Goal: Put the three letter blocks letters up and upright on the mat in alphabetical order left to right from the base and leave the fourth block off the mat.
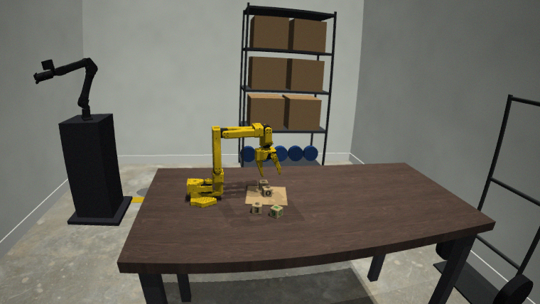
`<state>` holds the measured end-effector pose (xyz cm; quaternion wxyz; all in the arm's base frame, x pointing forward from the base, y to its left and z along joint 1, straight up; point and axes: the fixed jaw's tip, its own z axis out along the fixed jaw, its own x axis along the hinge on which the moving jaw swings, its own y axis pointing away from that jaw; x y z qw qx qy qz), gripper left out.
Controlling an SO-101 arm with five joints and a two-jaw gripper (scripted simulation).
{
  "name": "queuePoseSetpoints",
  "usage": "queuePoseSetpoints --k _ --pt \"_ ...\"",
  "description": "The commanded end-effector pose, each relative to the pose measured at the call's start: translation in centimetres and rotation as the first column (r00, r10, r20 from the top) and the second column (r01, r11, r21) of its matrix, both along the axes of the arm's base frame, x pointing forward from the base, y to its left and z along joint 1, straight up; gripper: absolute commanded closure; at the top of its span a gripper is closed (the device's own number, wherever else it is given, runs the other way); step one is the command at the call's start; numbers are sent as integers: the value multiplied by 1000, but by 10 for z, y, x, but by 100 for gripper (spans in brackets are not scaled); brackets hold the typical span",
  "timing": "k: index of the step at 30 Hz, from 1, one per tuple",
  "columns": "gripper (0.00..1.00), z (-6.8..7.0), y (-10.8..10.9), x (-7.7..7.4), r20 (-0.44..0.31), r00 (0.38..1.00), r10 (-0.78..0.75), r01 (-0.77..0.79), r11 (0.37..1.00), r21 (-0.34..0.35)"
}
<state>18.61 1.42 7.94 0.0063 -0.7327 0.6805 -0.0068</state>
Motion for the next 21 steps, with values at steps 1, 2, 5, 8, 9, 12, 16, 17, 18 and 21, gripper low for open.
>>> queuePoseSetpoints --k 1,2,5,8,9,12,16,17,18,21 --pt "64 24 2 9 145 989 -3 1 1000 14" --pt "64 27 2 10 162 987 -3 1 1000 15" --pt "64 38 2 10 231 973 -5 0 1000 21" --pt "65 53 2 10 315 949 -7 -3 1000 28" --pt "65 58 2 9 344 939 -7 -3 1000 31" --pt "65 63 2 8 373 928 -8 -4 999 33" --pt "65 82 1 5 476 880 -12 -9 999 42" --pt "65 86 1 4 496 868 -13 -10 999 44" --pt "65 89 1 3 514 858 -14 -11 999 45" --pt "65 96 1 0 550 835 -16 -13 999 48"
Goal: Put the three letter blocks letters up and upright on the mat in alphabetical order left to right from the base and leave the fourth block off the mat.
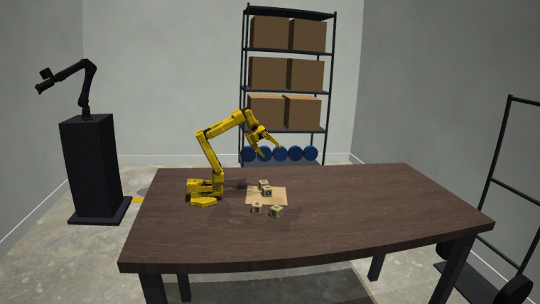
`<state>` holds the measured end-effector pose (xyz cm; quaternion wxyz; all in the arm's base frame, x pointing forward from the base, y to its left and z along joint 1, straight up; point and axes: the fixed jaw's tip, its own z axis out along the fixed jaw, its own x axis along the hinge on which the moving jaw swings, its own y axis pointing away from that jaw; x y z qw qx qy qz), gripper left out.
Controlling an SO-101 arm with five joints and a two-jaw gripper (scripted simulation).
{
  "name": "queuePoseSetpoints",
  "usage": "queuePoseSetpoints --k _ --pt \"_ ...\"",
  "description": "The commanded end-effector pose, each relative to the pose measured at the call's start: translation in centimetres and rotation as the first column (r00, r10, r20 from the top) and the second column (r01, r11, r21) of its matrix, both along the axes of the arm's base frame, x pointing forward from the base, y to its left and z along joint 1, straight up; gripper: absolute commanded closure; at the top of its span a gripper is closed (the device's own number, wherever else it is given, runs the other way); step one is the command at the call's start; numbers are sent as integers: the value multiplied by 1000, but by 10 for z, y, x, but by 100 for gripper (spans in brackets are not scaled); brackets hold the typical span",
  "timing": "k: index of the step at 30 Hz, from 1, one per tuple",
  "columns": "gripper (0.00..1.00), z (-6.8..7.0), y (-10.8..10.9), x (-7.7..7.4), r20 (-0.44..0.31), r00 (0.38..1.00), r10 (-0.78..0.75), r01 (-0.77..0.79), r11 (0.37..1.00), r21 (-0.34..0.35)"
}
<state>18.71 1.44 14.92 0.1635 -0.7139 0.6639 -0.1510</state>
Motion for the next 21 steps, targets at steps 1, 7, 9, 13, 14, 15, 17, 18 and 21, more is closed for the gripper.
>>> queuePoseSetpoints --k 1,7,9,13,14,15,17,18,21 --pt "65 27 1 -1 161 987 -1 -1 1000 17" --pt "65 29 1 -2 171 985 -2 -1 1000 18" --pt "65 29 1 -2 171 985 -1 -2 1000 17" --pt "65 29 0 -1 171 985 3 -5 1000 11" --pt "65 29 -1 -1 171 985 5 -7 1000 7" --pt "65 29 -2 -1 172 985 9 -9 1000 3" --pt "65 29 -4 0 172 985 17 -16 1000 -10" --pt "65 29 -6 1 173 985 23 -20 1000 -18" --pt "65 30 -11 3 173 984 44 -36 998 -50"
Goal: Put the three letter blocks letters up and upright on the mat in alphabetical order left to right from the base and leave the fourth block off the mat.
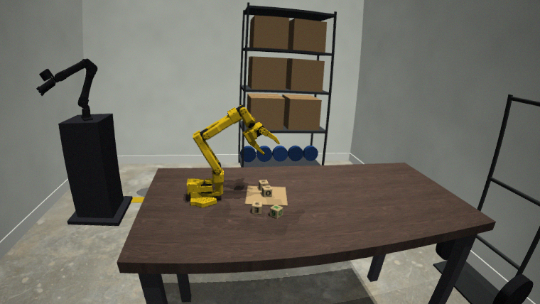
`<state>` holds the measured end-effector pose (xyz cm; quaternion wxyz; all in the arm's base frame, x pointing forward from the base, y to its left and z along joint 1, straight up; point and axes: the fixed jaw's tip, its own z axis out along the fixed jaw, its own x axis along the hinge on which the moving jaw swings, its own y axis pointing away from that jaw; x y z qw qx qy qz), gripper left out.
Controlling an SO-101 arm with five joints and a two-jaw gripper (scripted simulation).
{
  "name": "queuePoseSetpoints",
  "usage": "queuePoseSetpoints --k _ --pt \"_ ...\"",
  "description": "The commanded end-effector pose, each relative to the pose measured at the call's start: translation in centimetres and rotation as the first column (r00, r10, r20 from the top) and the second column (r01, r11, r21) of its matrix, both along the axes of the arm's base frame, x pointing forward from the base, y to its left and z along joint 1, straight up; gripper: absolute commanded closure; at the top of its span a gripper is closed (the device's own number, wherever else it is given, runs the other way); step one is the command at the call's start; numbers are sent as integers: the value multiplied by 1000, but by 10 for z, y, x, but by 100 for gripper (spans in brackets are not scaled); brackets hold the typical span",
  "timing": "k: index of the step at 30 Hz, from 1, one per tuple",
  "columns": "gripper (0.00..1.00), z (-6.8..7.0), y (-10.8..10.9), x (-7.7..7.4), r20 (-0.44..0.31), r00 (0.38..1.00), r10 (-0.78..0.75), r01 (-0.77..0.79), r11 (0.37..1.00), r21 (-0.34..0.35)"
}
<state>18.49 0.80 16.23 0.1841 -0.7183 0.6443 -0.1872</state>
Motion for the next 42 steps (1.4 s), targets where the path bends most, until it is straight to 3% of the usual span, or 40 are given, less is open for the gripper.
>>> queuePoseSetpoints --k 1,4,18,20,29,35,42 --pt "65 17 -7 6 90 996 21 -18 999 -33" --pt "65 17 -10 7 90 995 30 -25 999 -47" --pt "65 21 -68 17 19 980 197 -181 928 -325" --pt "65 21 -68 17 19 980 197 -181 928 -325" --pt "65 23 -111 15 -98 951 292 -302 825 -478" --pt "65 23 -133 11 -171 929 329 -368 761 -533" --pt "65 23 -144 8 -212 914 346 -404 727 -556"
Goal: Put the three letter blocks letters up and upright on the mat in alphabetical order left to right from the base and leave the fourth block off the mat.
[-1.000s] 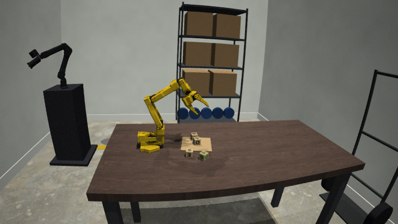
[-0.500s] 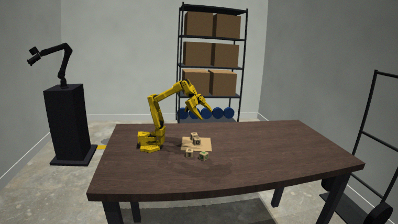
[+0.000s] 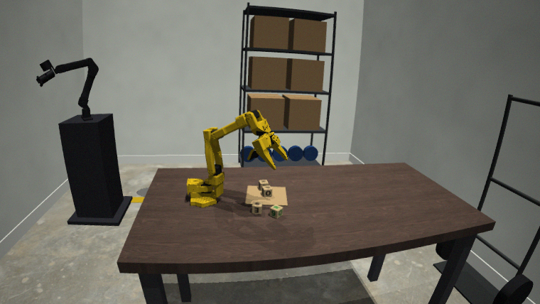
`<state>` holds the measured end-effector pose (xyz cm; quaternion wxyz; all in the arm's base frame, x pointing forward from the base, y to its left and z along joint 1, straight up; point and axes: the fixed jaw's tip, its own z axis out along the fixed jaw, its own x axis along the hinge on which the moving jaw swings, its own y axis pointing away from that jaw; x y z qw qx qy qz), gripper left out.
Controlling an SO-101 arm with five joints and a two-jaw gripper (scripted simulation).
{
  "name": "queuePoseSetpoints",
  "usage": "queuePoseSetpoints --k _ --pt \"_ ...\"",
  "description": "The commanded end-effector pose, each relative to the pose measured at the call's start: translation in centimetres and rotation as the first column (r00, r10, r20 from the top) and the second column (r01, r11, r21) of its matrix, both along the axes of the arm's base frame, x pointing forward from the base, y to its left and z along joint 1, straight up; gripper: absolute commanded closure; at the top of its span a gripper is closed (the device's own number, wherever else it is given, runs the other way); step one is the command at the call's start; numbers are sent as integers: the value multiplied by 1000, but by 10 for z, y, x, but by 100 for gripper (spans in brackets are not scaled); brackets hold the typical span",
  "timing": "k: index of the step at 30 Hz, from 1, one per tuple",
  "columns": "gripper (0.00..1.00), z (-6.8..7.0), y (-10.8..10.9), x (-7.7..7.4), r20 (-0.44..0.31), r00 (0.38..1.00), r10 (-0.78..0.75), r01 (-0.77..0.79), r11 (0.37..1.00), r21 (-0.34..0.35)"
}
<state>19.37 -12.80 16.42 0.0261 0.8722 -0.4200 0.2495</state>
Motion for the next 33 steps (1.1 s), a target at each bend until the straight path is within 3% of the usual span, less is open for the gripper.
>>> queuePoseSetpoints --k 1,14,18,22,27,29,33 --pt "65 21 -10 -1 77 997 22 -15 996 -91" --pt "65 21 -14 -2 63 997 34 -27 994 -107" --pt "65 15 -15 -1 41 999 33 -29 995 -90" --pt "65 -1 -18 2 -20 999 32 -33 998 -45" --pt "65 -32 -20 6 -135 990 39 -33 999 41" --pt "65 -32 -20 6 -135 990 39 -33 999 41" --pt "65 -58 -20 6 -229 972 51 -26 993 112"
